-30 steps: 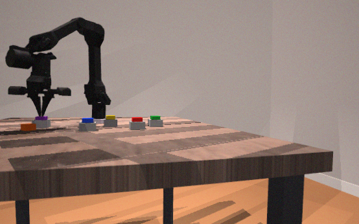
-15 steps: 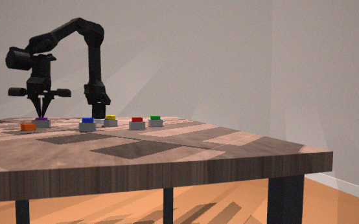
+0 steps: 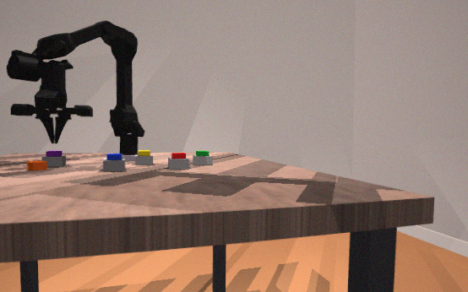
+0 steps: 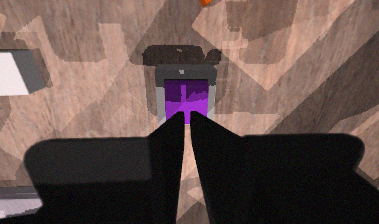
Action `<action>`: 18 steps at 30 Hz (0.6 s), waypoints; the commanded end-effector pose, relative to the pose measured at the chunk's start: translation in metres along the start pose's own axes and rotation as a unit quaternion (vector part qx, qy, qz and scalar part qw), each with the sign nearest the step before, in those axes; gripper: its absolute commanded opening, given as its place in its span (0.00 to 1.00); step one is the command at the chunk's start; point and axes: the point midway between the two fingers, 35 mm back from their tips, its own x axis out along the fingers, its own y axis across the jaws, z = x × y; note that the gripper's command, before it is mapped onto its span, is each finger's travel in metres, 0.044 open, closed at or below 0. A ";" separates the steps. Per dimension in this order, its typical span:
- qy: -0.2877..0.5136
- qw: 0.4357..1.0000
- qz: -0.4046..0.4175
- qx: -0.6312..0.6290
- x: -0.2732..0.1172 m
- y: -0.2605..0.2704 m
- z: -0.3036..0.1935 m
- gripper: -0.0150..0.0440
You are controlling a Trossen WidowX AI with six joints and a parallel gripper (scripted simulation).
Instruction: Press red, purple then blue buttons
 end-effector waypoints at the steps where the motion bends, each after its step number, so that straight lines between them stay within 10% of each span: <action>1: -0.003 1.000 -0.004 -0.001 -0.014 -0.001 0.001 0.29; 18: -0.007 1.000 -0.003 -0.002 -0.070 0.048 0.061 0.29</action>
